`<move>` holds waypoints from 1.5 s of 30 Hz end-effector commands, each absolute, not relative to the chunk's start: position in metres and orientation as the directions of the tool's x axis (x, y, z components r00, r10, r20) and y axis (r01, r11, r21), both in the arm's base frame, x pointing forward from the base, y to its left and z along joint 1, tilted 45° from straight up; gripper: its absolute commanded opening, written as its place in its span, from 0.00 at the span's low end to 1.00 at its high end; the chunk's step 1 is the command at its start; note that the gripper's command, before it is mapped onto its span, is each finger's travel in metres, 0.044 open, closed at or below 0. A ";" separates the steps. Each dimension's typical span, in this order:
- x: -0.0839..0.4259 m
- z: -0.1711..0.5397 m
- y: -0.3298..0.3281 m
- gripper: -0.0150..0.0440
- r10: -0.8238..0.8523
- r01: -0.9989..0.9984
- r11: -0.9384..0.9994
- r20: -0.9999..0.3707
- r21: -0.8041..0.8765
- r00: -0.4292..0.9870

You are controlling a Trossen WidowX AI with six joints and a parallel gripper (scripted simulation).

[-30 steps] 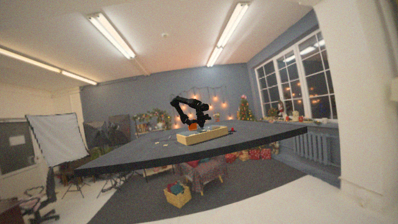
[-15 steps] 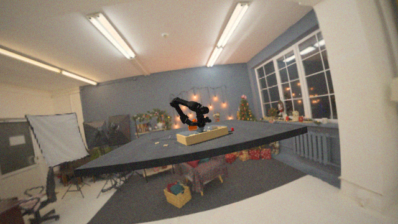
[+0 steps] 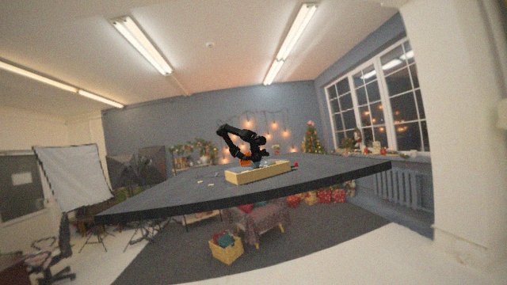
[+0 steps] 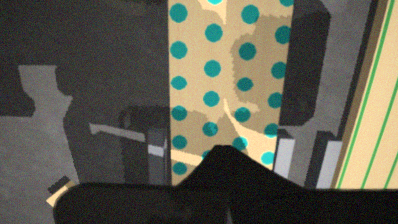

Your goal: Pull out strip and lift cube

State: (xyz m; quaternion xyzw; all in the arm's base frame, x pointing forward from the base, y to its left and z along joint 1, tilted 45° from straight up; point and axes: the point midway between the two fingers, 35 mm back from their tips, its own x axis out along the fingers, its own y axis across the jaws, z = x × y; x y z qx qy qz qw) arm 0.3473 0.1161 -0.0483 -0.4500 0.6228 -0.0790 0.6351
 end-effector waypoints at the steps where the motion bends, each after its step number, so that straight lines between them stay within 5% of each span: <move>1: 0.347 -0.049 0.115 0.25 -0.666 -0.463 0.576 -0.715 -0.674 0.213; 45: 0.348 -0.052 0.112 0.25 -0.666 -0.463 0.575 -0.715 -0.674 0.213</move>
